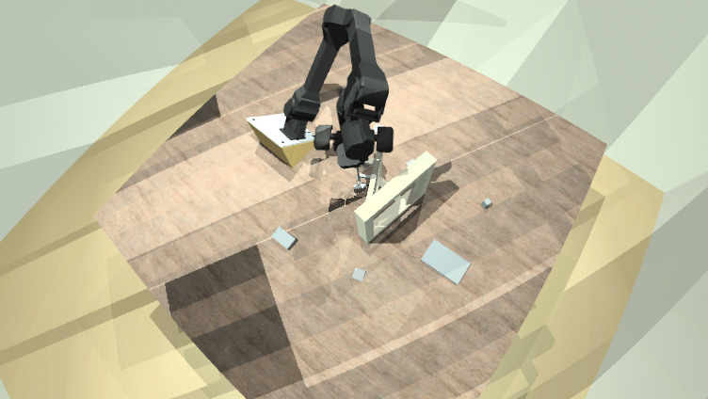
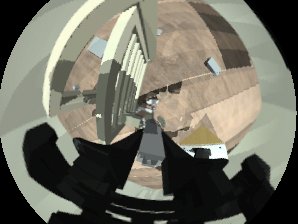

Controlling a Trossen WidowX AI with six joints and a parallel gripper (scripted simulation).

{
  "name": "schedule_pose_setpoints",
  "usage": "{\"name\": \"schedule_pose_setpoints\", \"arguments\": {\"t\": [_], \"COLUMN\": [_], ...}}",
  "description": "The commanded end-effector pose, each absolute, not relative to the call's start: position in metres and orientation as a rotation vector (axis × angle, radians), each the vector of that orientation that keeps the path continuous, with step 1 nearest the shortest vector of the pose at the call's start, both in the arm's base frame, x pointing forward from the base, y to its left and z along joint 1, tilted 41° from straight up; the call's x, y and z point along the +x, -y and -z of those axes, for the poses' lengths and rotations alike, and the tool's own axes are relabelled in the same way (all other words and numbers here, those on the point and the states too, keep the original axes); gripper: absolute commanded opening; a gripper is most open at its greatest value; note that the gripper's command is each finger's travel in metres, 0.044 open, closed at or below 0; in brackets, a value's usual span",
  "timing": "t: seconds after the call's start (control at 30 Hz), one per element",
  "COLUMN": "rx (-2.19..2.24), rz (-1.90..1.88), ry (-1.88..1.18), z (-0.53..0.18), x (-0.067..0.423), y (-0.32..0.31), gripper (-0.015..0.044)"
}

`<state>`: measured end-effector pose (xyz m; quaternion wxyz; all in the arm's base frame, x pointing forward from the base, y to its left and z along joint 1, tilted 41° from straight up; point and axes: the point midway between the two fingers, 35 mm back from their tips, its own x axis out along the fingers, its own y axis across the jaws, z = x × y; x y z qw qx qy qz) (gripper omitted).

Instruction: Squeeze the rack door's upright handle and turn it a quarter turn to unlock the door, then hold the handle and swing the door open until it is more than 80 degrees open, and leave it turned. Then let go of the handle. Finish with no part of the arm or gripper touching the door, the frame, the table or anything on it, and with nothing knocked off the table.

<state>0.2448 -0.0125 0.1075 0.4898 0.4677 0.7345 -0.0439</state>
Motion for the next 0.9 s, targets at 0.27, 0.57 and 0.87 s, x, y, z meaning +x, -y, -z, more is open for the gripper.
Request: {"name": "schedule_pose_setpoints", "arguments": {"t": [0.27, 0.57, 0.87], "rx": [0.994, 0.905, 0.808], "rz": [-0.066, -0.169, -0.276], "ry": [-1.745, -1.72, -1.689], "z": [-0.094, -0.084, -0.072], "x": [0.232, 0.225, 0.219], "y": [0.03, 0.043, 0.058], "gripper": [0.0017, 0.0017, 0.0017]}}
